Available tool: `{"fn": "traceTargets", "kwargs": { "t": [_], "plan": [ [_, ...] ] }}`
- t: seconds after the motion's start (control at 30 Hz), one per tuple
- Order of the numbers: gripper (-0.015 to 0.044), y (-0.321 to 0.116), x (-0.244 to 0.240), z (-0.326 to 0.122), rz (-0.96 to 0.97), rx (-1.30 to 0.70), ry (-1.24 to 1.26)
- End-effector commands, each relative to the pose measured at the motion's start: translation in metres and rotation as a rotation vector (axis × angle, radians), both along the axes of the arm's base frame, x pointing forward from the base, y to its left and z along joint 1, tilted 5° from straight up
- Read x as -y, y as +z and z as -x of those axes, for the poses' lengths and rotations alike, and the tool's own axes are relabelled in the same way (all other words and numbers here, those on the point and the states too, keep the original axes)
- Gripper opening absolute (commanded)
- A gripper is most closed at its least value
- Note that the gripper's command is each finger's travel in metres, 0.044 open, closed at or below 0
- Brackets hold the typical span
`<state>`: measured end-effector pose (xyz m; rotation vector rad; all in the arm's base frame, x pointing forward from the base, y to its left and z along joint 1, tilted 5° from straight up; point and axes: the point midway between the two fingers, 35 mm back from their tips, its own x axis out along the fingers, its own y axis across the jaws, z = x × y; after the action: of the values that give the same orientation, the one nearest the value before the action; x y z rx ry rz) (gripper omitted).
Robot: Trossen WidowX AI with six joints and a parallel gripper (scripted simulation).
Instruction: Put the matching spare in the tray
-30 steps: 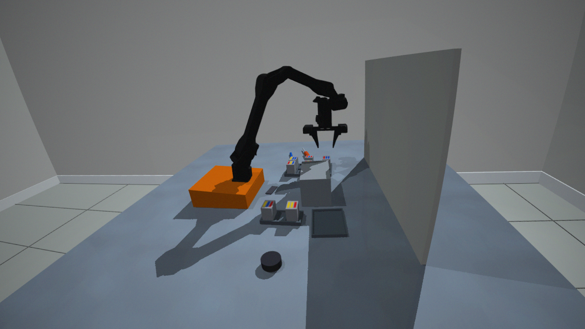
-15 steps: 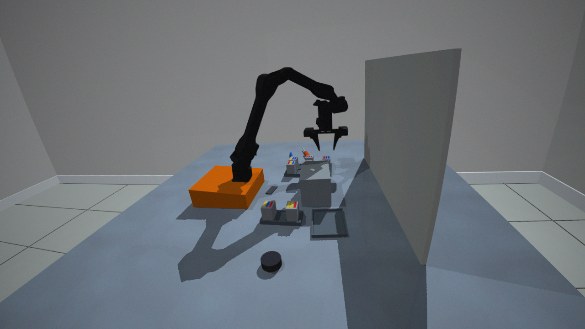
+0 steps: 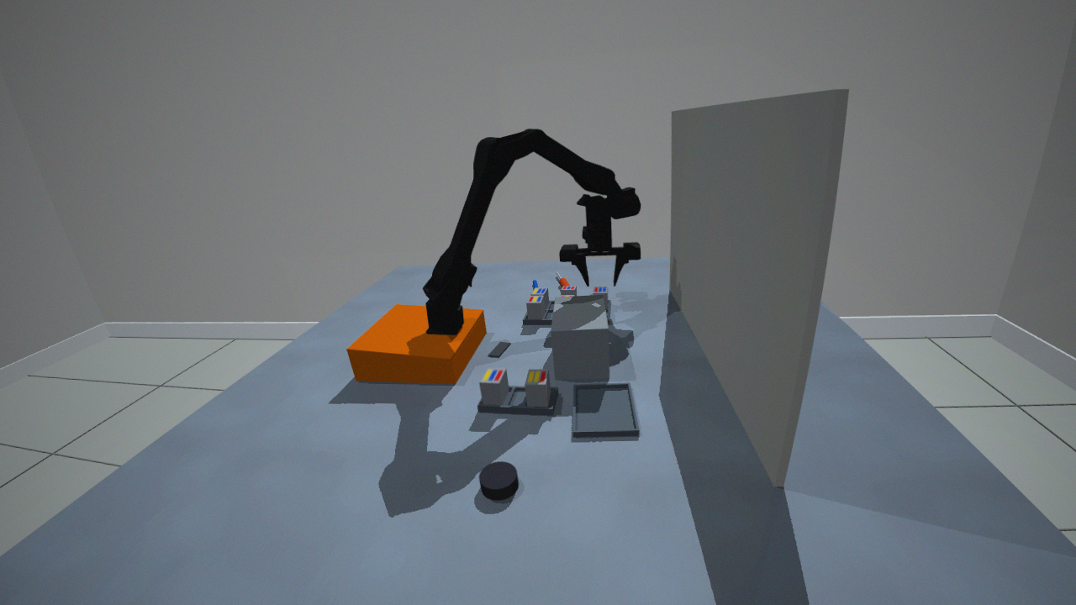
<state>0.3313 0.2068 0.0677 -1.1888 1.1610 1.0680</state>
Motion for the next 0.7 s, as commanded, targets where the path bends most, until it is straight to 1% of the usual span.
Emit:
{"fn": "traceTargets", "kwargs": {
  "t": [0.0,0.67],
  "plan": [
    [0.03,-0.007,0.001,0.0,0.005,-0.001,0.004],
    [0.03,-0.04,0.003,-0.002,0.005,-0.001,0.004]
  ]
}}
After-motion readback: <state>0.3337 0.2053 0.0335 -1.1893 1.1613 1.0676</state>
